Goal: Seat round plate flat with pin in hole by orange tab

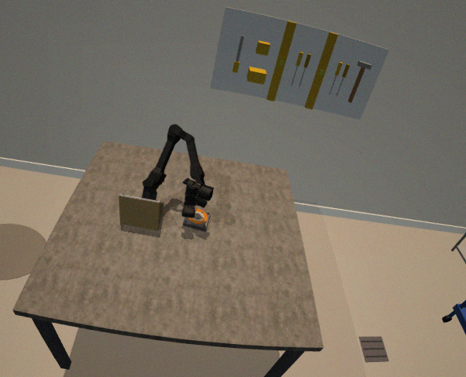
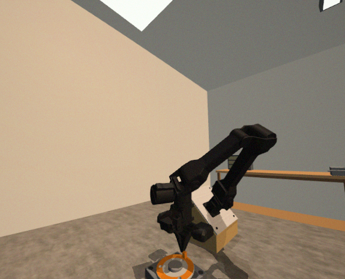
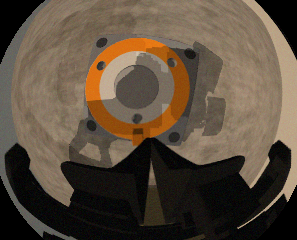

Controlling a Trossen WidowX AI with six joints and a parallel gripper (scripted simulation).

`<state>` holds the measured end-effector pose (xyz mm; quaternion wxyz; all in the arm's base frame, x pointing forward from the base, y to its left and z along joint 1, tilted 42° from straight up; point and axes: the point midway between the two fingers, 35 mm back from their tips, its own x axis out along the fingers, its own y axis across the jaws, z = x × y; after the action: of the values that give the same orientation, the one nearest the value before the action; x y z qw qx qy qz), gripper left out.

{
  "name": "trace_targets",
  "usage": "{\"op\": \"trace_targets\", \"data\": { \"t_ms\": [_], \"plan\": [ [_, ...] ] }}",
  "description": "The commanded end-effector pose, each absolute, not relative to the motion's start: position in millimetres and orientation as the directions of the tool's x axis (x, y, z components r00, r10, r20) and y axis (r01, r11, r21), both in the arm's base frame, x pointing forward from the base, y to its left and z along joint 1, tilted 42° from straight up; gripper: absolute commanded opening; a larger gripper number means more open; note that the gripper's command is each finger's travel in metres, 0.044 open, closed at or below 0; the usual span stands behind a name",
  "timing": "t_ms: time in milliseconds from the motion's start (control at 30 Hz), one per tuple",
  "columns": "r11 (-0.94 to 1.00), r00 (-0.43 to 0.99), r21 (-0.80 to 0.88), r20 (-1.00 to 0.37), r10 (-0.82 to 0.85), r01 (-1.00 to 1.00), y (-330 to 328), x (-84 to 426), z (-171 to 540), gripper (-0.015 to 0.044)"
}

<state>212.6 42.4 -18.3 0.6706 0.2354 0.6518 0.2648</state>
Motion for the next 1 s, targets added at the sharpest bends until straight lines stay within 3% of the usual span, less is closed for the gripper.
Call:
{"op": "trace_targets", "data": {
  "t_ms": [0, 967],
  "plan": [
    [0.744, 0.007, 0.667, -0.744, 0.668, -0.046, 46.1, 210.8, -15.8, 0.0000],
    [0.742, 0.007, 0.669, -0.742, 0.670, -0.037, 26.3, 210.0, 12.1, 0.0000]
  ]
}}
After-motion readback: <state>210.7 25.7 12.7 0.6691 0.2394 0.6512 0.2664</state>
